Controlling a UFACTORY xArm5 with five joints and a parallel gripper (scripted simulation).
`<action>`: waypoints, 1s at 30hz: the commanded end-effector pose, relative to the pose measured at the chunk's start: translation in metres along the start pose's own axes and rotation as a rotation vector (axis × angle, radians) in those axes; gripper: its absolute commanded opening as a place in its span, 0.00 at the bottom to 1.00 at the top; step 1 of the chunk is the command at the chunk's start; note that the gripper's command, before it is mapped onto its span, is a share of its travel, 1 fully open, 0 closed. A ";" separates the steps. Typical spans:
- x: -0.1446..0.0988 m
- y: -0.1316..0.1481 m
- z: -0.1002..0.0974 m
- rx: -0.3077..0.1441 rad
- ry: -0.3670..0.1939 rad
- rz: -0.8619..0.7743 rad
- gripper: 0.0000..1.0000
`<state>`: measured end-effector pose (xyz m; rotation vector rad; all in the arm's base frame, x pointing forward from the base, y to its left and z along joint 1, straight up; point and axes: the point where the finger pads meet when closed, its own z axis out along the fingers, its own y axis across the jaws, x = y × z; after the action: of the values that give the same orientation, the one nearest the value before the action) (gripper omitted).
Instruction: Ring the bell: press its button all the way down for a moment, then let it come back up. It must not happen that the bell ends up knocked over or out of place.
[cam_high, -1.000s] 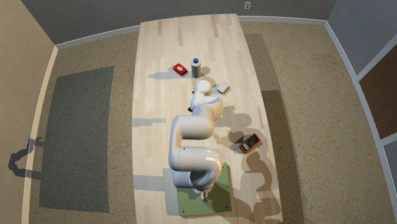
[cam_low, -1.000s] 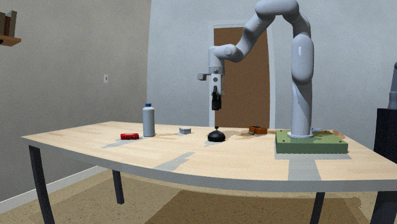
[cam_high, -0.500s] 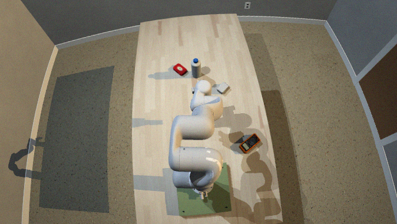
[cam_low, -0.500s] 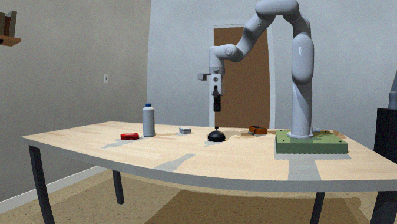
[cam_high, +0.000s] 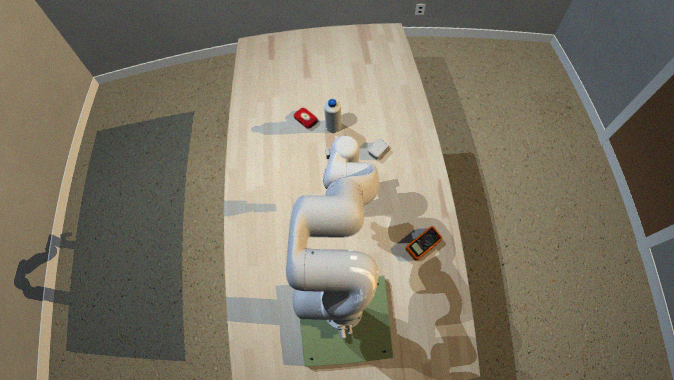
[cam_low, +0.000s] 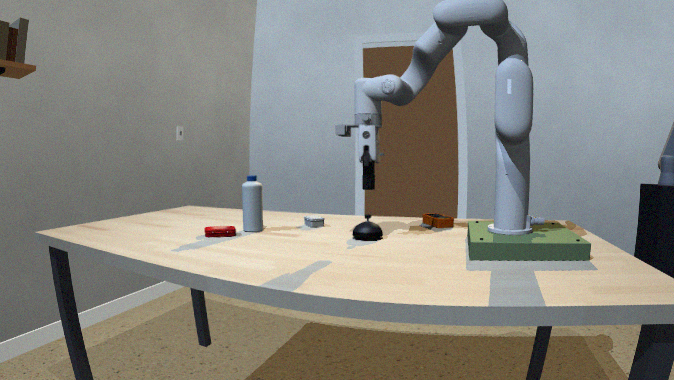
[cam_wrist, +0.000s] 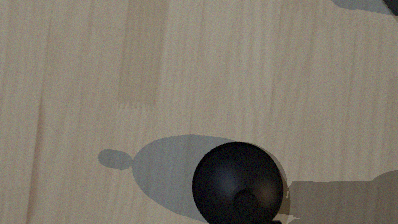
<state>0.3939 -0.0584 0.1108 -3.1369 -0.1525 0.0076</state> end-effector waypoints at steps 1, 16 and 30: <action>0.001 0.000 -0.001 -0.001 0.004 0.000 0.00; 0.001 0.000 -0.001 -0.001 0.004 0.000 0.00; 0.001 0.000 0.004 -0.001 0.004 0.000 0.00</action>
<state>0.3939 -0.0585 0.1073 -3.1369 -0.1527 0.0082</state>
